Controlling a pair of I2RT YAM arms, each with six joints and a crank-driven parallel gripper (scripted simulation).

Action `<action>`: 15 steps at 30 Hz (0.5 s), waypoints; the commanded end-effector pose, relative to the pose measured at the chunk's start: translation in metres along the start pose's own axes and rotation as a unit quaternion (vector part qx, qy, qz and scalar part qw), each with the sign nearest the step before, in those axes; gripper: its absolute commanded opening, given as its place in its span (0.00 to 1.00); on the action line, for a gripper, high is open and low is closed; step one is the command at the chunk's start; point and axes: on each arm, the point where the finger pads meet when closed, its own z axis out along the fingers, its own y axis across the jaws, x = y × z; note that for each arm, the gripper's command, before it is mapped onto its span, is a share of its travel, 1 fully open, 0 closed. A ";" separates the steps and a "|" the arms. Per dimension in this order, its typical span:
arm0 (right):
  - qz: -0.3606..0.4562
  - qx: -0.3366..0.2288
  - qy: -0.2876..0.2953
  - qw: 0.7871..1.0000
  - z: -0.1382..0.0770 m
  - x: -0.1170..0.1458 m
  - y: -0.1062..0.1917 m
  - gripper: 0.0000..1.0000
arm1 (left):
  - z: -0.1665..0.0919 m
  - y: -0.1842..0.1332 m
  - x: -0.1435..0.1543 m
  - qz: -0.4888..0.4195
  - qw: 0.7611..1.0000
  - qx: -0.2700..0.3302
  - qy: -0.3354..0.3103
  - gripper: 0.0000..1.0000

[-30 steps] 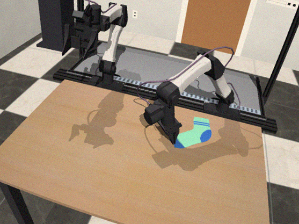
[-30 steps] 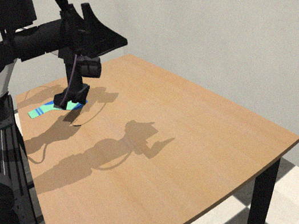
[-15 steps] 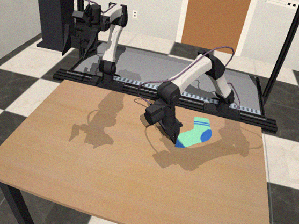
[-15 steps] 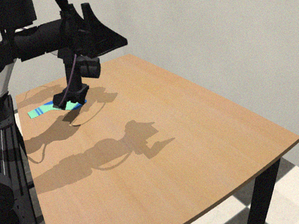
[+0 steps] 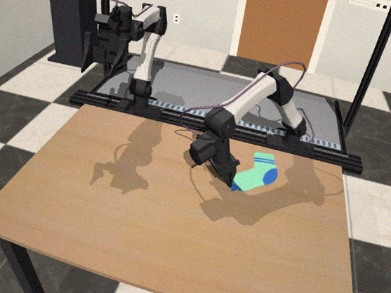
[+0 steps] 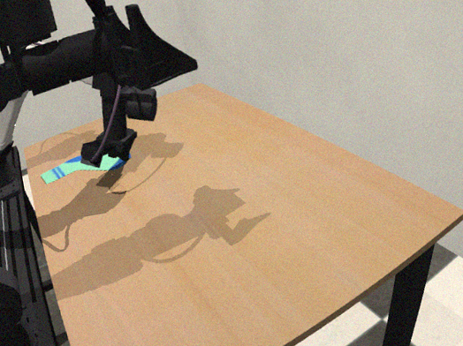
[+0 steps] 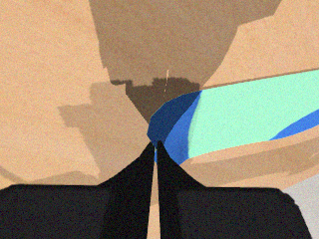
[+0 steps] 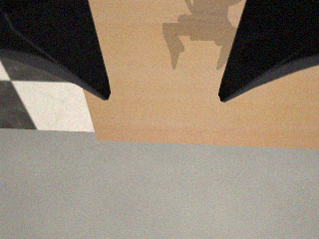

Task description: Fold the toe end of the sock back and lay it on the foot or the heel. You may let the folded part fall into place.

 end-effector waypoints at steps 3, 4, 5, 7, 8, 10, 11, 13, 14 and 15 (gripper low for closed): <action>-0.001 0.002 -0.014 1.000 -0.001 -0.010 -0.001 1.00 | 0.000 0.003 -0.001 -0.001 1.000 0.012 -0.018 0.02; -0.001 0.002 -0.014 1.000 -0.001 -0.010 -0.001 1.00 | -0.001 0.003 0.001 -0.003 1.000 0.011 -0.018 0.02; -0.001 0.002 -0.014 1.000 -0.001 -0.010 -0.001 1.00 | -0.002 0.004 0.001 -0.003 1.000 0.011 -0.019 0.02; -0.001 0.002 -0.014 1.000 -0.001 -0.010 -0.001 1.00 | -0.003 0.005 0.002 -0.003 1.000 0.010 -0.018 0.02; -0.001 0.002 -0.014 1.000 -0.001 -0.010 -0.001 1.00 | -0.004 0.005 0.002 -0.003 1.000 0.010 -0.018 0.02; -0.001 0.002 -0.014 1.000 -0.001 -0.010 -0.001 1.00 | -0.006 0.006 0.003 -0.003 1.000 0.007 -0.018 0.02; -0.001 0.002 -0.014 1.000 -0.001 -0.010 -0.001 1.00 | -0.005 0.006 0.003 -0.003 1.000 0.009 -0.018 0.02; -0.001 0.002 -0.014 1.000 -0.001 -0.010 -0.001 1.00 | -0.014 0.008 0.004 -0.003 1.000 -0.007 -0.015 0.02; -0.001 0.002 -0.014 1.000 -0.001 -0.010 -0.001 1.00 | -0.016 0.008 0.002 -0.001 1.000 -0.007 -0.014 0.02; -0.001 0.002 -0.014 1.000 -0.001 -0.010 -0.001 1.00 | -0.016 0.008 0.002 -0.001 1.000 -0.007 -0.014 0.02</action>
